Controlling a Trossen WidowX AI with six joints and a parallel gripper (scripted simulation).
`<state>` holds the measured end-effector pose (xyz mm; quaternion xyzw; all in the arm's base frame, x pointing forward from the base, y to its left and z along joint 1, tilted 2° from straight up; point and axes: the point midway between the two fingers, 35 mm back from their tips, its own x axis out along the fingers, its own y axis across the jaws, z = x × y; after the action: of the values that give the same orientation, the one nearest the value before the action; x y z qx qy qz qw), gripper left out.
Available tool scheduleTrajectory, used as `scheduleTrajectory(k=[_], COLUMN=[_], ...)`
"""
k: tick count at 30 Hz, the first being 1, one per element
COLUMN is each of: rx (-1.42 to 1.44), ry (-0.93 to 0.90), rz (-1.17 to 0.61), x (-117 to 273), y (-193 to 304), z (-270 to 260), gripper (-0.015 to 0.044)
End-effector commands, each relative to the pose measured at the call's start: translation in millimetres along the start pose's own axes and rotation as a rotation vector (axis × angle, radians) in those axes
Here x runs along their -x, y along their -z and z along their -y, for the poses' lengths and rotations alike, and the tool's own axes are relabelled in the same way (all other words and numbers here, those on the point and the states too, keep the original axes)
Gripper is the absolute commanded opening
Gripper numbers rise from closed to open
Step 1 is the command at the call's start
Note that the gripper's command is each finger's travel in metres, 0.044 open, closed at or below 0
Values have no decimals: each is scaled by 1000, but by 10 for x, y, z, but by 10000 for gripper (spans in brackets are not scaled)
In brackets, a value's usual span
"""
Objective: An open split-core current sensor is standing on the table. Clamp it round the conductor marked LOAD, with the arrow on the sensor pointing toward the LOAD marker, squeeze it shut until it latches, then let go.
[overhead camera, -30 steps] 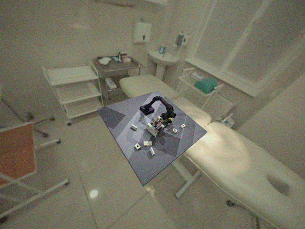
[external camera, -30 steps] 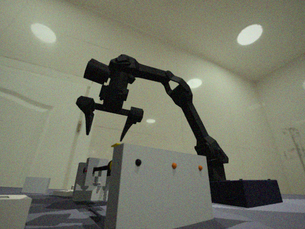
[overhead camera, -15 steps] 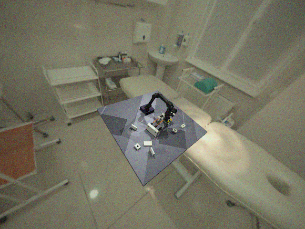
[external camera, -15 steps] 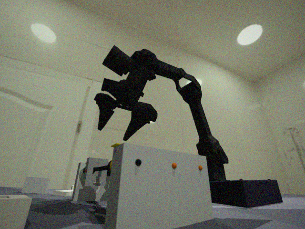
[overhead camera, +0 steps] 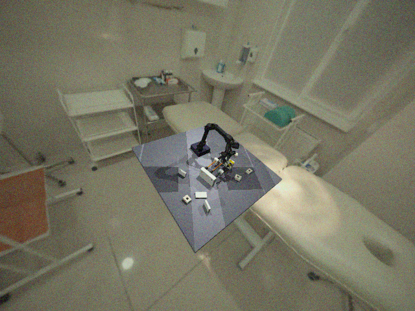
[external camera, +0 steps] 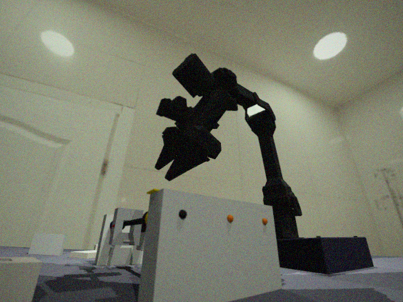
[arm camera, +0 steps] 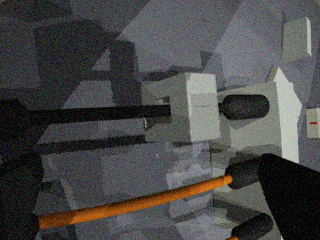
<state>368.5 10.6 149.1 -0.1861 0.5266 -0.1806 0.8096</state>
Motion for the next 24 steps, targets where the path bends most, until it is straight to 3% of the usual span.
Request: scheduleTrajectory(k=[1,5,24], rx=[-771,-907,-831], ry=[61,43,44], rz=[278,310,279], x=[229,250,243], y=[388,426,375], z=[-158,-169,-174], gripper=[440,440,440])
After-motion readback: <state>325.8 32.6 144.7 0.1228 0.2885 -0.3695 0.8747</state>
